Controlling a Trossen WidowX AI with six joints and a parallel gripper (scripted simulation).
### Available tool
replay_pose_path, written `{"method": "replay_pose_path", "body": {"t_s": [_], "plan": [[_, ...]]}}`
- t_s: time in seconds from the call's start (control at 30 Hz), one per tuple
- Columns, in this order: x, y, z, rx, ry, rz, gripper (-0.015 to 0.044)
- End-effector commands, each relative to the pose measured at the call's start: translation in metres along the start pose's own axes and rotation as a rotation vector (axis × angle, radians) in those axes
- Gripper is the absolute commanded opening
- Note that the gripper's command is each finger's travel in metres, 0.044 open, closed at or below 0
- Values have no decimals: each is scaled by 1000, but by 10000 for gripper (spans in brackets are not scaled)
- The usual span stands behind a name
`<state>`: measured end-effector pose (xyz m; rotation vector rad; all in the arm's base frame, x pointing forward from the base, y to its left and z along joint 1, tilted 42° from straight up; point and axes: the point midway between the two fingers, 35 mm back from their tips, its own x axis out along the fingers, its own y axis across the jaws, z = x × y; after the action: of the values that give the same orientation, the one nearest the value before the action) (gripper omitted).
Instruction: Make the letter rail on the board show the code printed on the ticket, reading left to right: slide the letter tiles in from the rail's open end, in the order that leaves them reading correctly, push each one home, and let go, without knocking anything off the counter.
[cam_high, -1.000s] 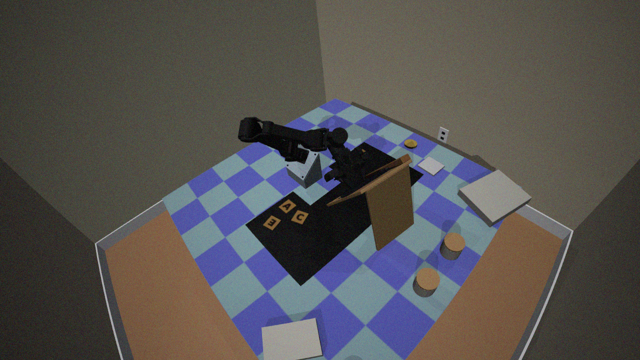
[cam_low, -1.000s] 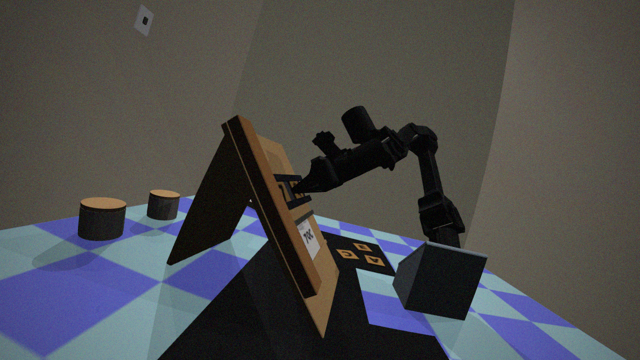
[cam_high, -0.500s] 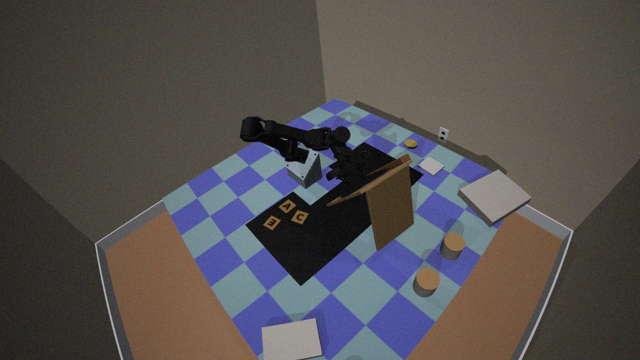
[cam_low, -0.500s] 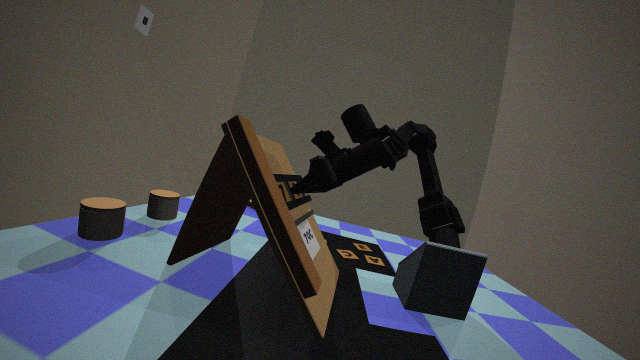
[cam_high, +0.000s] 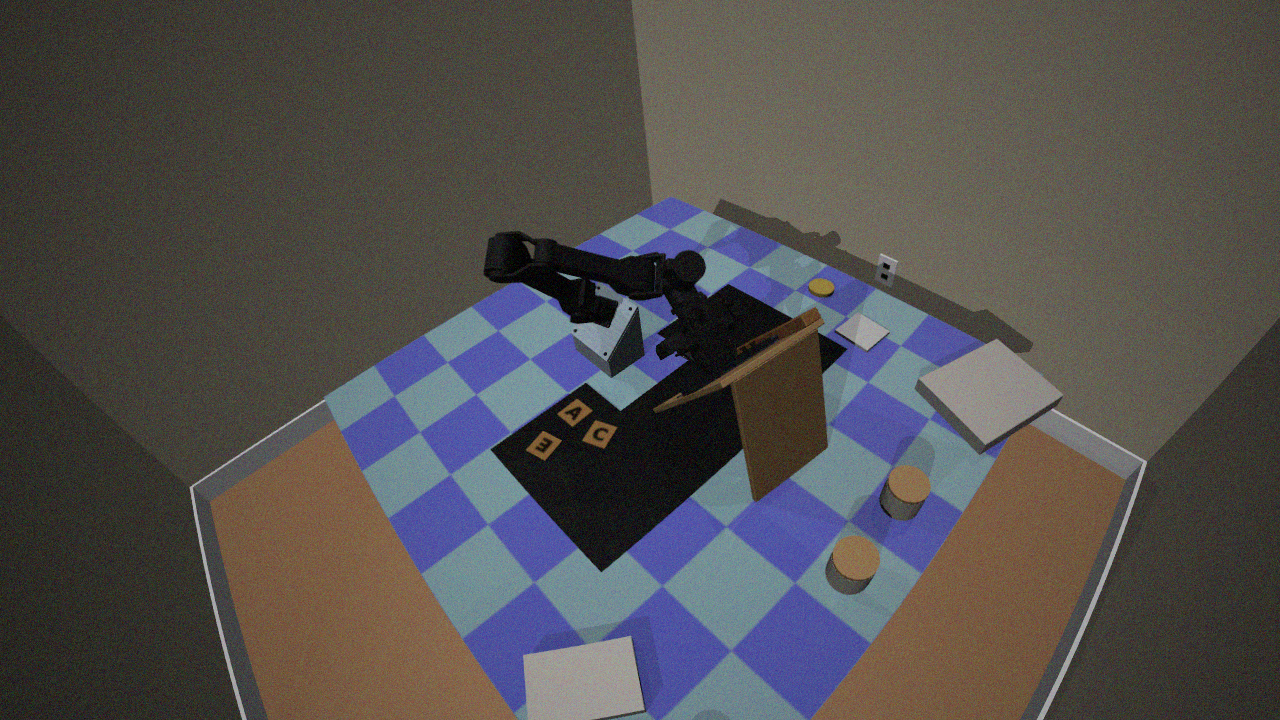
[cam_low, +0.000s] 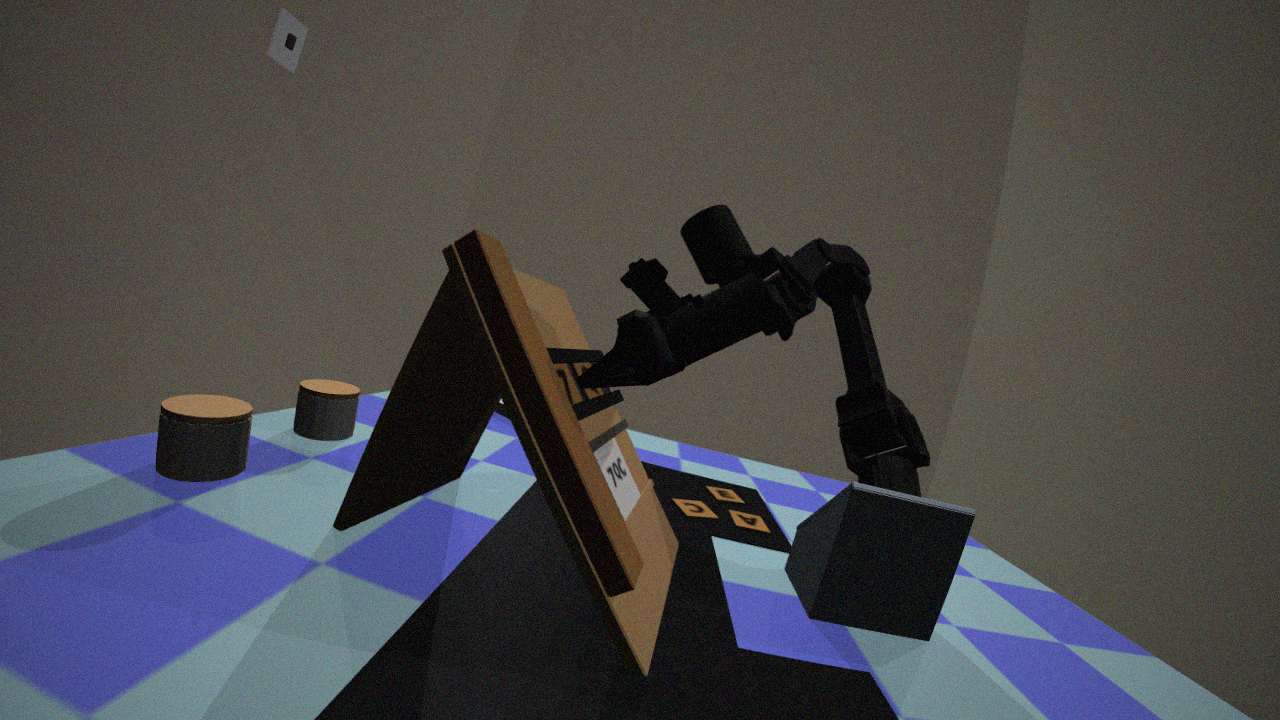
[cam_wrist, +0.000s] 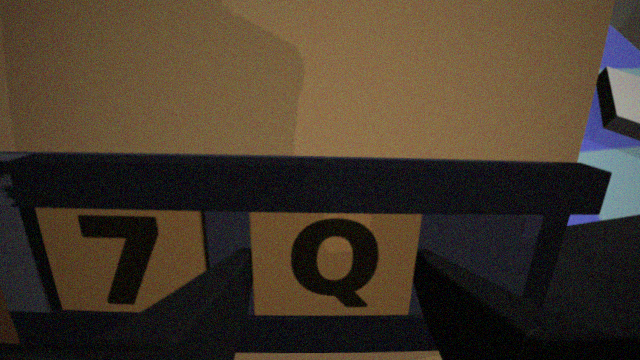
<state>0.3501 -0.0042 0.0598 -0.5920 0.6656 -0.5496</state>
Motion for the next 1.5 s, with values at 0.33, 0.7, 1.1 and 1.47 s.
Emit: {"method": "replay_pose_path", "body": {"t_s": [0.33,0.7,1.1,1.47], "plan": [[1,7,0,2,0,-2,0],[-4,6,0,2,1,-2,289],[-17,5,2,2,1,-1,295],[-21,7,0,2,1,-1,295]]}}
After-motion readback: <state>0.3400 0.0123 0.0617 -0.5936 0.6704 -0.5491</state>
